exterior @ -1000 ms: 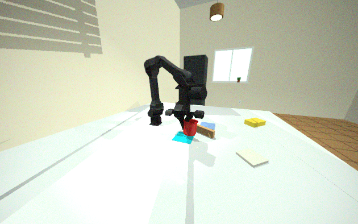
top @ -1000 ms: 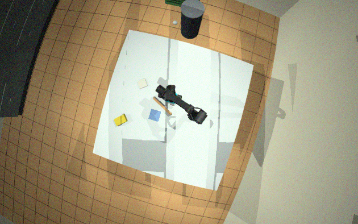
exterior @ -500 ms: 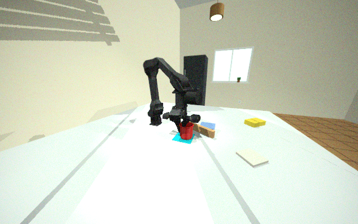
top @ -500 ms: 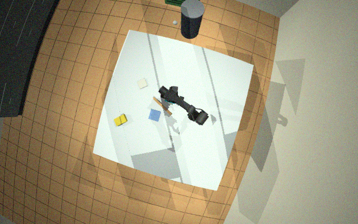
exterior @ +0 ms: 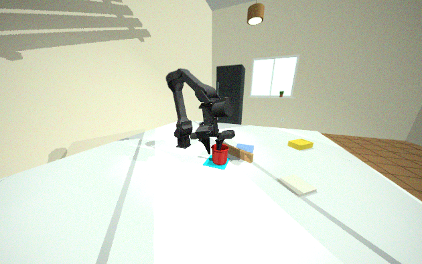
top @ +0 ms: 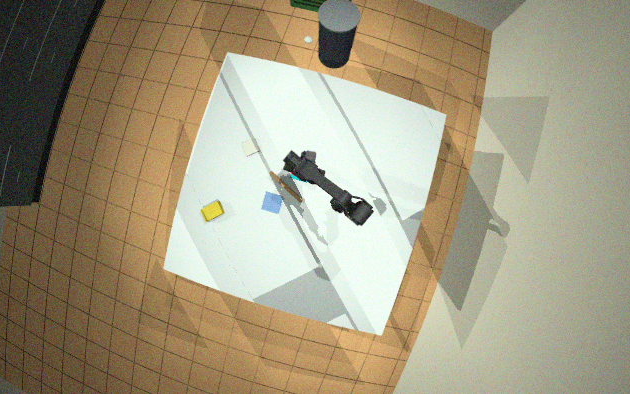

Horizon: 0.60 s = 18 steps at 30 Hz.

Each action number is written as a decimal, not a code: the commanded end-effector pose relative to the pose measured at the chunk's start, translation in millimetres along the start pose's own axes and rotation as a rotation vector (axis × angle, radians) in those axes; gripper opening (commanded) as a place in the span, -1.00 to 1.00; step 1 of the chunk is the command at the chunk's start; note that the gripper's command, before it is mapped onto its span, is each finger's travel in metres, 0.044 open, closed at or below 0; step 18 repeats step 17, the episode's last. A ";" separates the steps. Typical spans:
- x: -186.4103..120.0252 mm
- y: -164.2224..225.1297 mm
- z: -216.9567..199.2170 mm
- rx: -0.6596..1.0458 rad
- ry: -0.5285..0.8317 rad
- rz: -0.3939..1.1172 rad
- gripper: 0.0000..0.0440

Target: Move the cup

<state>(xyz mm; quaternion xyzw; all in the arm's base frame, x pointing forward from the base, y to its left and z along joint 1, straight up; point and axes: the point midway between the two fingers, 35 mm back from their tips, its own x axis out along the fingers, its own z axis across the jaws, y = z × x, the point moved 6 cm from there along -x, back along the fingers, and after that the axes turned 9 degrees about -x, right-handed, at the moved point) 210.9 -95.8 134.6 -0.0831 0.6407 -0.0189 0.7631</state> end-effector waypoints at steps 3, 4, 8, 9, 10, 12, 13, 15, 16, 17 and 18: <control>-7.5 -0.2 -3.6 -0.001 -0.048 -0.010 -0.04; -8.7 -0.3 -4.2 0.000 -0.054 -0.012 -0.01; -14.0 -0.7 -6.8 0.006 -0.078 -0.020 0.12; -15.5 -0.9 -7.5 0.008 -0.084 -0.022 0.15; -17.0 -1.0 -8.1 0.010 -0.090 -0.024 0.19; -20.3 -1.5 -9.5 0.015 -0.101 -0.029 0.25; -22.1 -1.8 -10.1 0.018 -0.107 -0.031 0.28; -26.2 -2.7 -11.3 0.024 -0.118 -0.037 0.34; -28.4 -3.2 -11.8 0.027 -0.124 -0.040 0.36; -30.8 -3.8 -12.3 0.030 -0.129 -0.043 0.39; -30.8 -3.8 -12.3 0.030 -0.129 -0.043 0.39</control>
